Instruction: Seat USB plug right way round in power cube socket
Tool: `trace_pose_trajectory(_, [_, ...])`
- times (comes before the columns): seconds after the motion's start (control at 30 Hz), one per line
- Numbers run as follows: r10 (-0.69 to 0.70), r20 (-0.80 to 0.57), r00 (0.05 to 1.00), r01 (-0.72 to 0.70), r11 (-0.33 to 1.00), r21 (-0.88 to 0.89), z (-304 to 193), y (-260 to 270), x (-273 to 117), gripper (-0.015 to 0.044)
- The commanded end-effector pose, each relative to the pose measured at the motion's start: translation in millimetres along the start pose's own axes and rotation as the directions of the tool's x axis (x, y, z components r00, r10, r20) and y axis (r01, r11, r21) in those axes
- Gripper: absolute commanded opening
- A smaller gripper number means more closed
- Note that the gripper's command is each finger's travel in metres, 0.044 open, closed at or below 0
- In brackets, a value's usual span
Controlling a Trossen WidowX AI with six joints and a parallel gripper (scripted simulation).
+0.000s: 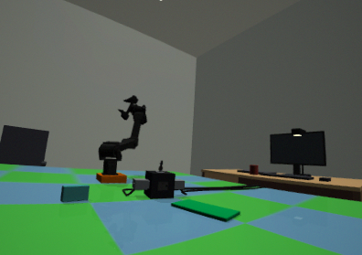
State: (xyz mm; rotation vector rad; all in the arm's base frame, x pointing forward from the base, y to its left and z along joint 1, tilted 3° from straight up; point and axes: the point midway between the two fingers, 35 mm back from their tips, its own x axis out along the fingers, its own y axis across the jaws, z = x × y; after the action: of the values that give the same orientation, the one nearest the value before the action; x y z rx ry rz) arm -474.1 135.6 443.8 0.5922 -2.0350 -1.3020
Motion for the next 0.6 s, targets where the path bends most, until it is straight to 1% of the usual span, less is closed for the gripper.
trace_pose_trajectory(0.0, [0.004, -0.004, 1.000, -0.004, 1.000, -0.004, -3, 2, 1, 0.0426])
trace_pose_trajectory(0.03, [0.016, -0.016, 1.000, -0.016, 1.000, -0.017, -13, 8, 4, 0.0440])
trace_pose_trajectory(0.13, [0.081, -0.096, 0.992, -0.089, 0.993, -0.080, -73, 39, 17, 0.0440])
trace_pose_trajectory(0.23, [0.113, -0.138, 0.984, -0.127, 0.987, -0.095, -105, 54, 19, 0.0440])
trace_pose_trajectory(0.3, [0.141, -0.182, 0.973, -0.162, 0.981, -0.107, -136, 66, 19, 0.0440])
trace_pose_trajectory(0.33, [0.178, -0.209, 0.962, -0.204, 0.973, -0.109, -155, 73, 20, 0.0440])
trace_pose_trajectory(0.37, [0.189, -0.217, 0.958, -0.216, 0.970, -0.109, -160, 75, 20, 0.0440])
trace_pose_trajectory(0.43, [0.228, -0.311, 0.923, -0.270, 0.957, -0.101, -213, 88, 20, 0.0440])
trace_pose_trajectory(0.57, [0.280, -0.465, 0.840, -0.335, 0.941, -0.038, -295, 100, 13, 0.0440])
